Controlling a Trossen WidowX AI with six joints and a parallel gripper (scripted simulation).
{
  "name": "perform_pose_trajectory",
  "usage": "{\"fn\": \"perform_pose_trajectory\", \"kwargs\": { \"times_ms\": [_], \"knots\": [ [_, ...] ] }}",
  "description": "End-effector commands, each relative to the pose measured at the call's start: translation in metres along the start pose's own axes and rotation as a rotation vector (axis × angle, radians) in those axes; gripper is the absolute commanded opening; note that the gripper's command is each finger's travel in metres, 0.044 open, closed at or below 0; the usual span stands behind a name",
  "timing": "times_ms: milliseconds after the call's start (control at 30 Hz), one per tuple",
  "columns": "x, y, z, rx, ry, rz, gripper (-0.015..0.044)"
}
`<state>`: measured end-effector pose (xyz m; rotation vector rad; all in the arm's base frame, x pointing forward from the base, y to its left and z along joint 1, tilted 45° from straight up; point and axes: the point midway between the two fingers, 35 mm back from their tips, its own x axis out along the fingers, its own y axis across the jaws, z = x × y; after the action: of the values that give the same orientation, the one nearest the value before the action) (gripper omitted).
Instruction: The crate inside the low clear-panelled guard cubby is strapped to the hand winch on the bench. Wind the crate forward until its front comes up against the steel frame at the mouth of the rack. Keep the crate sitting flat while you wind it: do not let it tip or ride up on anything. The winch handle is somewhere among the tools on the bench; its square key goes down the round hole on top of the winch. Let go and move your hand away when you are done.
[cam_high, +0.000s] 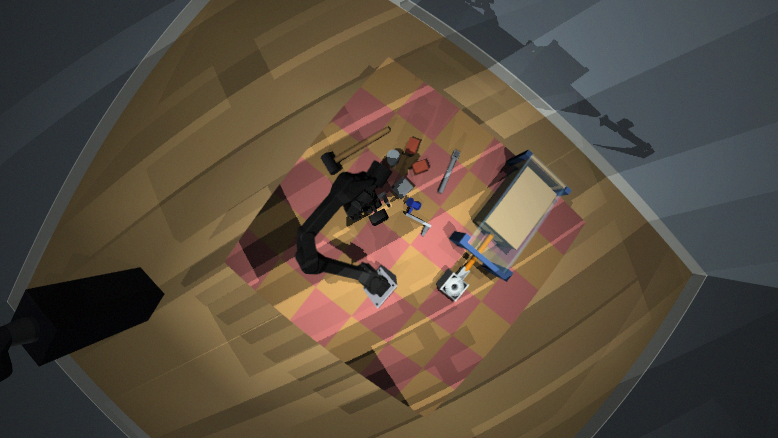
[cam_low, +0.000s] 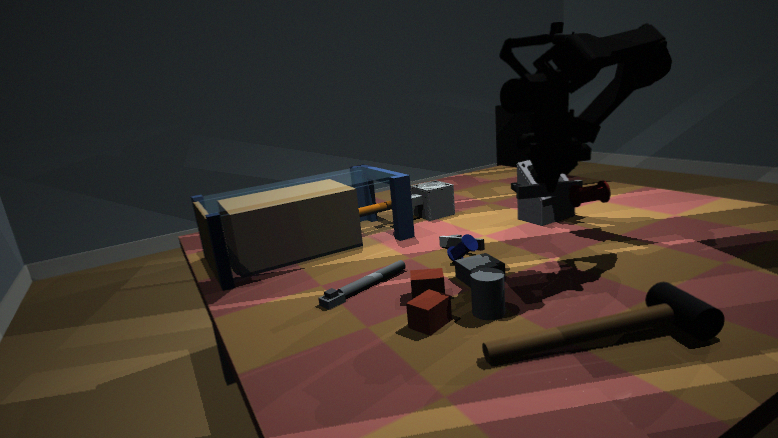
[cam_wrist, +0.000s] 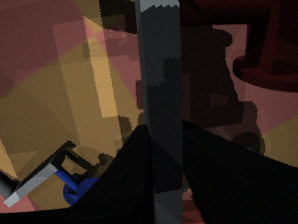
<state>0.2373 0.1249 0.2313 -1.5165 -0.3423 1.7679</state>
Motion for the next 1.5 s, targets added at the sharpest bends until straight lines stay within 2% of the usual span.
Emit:
{"fn": "perform_pose_trajectory", "kwargs": {
  "times_ms": [0,633,1300,1467],
  "knots": [
    [-0.001,0.019,-0.017,0.201,0.019,0.014,0.0000],
    [-0.003,0.122,-0.064,1.268,0.055,0.030,0.0000],
    [-0.001,0.226,-0.060,2.373,-0.003,0.010,0.0000],
    [0.000,0.232,-0.058,2.453,-0.014,0.009,0.0000]
  ]
}}
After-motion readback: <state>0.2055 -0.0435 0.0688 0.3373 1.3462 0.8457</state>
